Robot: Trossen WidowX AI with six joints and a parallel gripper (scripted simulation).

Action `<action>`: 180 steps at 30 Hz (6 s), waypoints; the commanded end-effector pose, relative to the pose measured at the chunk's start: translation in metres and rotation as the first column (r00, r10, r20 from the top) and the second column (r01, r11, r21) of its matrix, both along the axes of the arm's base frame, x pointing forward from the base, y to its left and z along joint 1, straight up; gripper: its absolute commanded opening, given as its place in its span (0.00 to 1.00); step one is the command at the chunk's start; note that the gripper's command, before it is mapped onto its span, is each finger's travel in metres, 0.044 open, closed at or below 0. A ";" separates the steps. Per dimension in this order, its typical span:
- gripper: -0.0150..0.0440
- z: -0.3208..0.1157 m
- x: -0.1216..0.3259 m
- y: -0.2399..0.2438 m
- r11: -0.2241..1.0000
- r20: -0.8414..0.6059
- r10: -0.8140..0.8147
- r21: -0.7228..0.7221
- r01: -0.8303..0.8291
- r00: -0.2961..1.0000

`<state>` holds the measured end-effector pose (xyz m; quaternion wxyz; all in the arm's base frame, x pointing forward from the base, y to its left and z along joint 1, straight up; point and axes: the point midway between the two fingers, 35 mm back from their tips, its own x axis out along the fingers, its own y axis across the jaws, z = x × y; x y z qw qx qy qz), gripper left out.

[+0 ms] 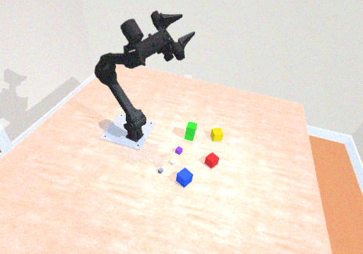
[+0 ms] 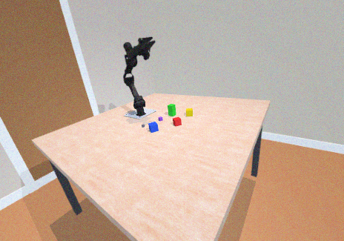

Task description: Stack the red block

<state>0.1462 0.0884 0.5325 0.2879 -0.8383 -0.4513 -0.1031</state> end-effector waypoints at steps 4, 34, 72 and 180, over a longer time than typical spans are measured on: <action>1.00 0.000 0.026 -0.009 0.992 -0.167 0.043 0.126 -0.022 0.985; 1.00 -0.171 0.254 -0.043 0.266 -0.614 0.788 0.405 0.875 0.045; 1.00 -0.407 0.239 -0.053 -0.613 -0.558 0.789 -0.687 0.392 0.257; 0.25 -0.375 0.239 -0.052 -0.612 -0.558 0.789 -0.687 0.392 0.257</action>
